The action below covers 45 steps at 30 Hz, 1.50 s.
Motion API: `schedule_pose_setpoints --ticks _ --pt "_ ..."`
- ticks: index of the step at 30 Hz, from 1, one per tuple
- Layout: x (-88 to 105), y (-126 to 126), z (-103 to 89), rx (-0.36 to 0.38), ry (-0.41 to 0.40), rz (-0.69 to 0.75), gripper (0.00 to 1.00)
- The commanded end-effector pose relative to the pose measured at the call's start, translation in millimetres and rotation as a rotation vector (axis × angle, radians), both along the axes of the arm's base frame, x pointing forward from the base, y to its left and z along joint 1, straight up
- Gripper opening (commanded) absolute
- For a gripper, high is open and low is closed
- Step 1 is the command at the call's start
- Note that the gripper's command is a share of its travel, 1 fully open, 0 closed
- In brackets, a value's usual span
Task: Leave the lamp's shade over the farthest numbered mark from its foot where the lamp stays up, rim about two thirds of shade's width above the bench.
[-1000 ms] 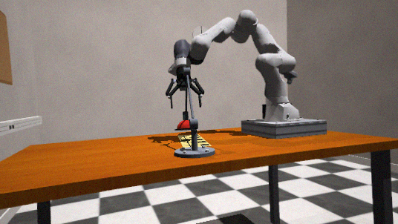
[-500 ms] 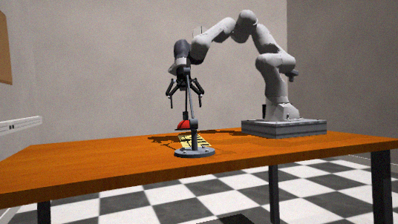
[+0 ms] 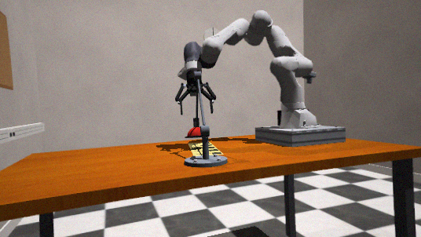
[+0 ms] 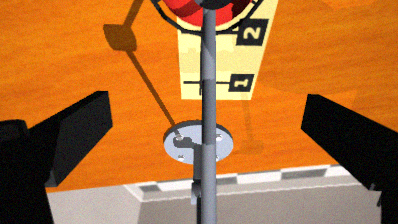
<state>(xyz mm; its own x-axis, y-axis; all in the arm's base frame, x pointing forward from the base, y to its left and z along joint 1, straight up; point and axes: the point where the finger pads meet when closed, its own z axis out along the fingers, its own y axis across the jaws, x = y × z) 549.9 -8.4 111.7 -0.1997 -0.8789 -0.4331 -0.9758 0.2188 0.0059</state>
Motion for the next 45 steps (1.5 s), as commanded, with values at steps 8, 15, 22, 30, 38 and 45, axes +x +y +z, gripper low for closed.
schedule_pose_setpoints --ticks 8,15,22,30,38,45 --pt "0.1 0 0.1 0.000 0.000 0.000 1.00" --pt "0.1 0 0.1 0.000 0.000 0.000 1.00" --pt "-2.4 -11 23.5 0.000 0.000 0.000 1.00" --pt "-5.7 -26 54.7 0.000 0.000 0.000 1.00" --pt "-5.5 -37 77.0 -0.001 -0.007 -0.006 1.00" --pt "-4.8 -50 102.8 -0.002 -0.015 -0.014 1.00"
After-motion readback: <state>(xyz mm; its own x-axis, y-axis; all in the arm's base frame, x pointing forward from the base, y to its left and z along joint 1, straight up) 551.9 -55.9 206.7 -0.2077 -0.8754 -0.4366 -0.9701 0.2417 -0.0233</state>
